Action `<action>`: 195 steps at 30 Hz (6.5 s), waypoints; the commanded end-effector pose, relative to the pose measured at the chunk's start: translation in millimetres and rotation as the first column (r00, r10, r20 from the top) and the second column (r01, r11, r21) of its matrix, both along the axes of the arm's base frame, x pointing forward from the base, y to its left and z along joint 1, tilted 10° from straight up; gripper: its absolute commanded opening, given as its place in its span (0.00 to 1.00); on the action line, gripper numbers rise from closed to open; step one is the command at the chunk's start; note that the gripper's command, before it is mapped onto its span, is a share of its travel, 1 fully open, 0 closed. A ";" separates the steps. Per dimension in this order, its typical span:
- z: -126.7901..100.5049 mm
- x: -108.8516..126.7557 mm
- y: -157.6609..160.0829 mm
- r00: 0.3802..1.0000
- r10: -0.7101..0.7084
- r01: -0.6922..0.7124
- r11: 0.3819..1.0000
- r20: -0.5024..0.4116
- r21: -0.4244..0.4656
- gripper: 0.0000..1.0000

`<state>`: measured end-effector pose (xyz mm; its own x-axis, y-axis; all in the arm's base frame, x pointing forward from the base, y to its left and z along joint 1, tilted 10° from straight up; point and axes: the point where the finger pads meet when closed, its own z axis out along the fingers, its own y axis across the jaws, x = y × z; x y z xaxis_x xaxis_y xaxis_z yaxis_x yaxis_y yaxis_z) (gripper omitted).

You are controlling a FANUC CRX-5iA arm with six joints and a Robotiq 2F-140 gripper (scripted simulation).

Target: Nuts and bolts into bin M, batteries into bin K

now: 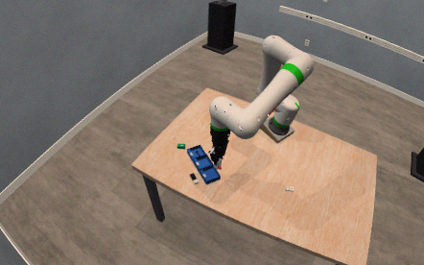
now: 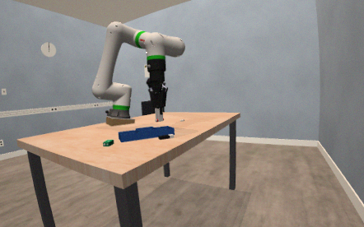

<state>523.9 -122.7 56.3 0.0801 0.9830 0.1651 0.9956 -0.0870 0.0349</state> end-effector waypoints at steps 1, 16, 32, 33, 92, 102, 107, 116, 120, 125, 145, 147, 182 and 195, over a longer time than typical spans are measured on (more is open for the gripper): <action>-2.6 -0.4 -16.4 0.999 -0.049 0.049 0.999 -0.008 0.003 0.15; -15.1 -5.0 -91.0 0.935 -0.350 0.351 0.936 -0.061 0.008 0.15; -15.0 -5.0 -90.4 0.935 -0.350 0.351 0.936 -0.061 0.008 0.15; -16.9 -4.9 -90.1 0.935 -0.350 0.351 0.936 -0.061 0.008 0.15; -52.0 -3.1 -83.5 0.935 -0.350 0.351 0.936 -0.061 0.008 0.26; -41.5 -3.7 -85.2 0.935 -0.350 0.351 0.936 -0.061 0.008 0.26; -34.9 -4.0 -86.3 0.935 -0.350 0.351 0.936 -0.061 0.008 0.26; -14.8 -5.0 -89.6 0.935 -0.350 0.351 0.936 -0.061 0.008 0.26; -14.8 -5.0 -89.3 0.935 -0.350 0.351 0.936 -0.061 0.008 0.26; -17.9 -9.3 -130.6 0.841 -0.532 0.534 0.845 -0.095 0.002 0.33; -28.6 -24.0 -271.1 0.327 -0.928 0.938 0.341 -0.180 -0.056 0.33; -29.2 -24.8 -279.4 0.225 -0.956 0.968 0.242 -0.189 -0.071 0.33; -29.3 -24.9 -280.1 -0.759 -0.622 0.651 -0.717 -0.192 -0.249 0.33; -29.3 -24.9 -280.1 -0.778 -0.599 0.628 -0.736 -0.187 -0.254 0.33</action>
<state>498.9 -402.7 26.8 0.5571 -0.8233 -0.1085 -0.8291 -0.5437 -0.1305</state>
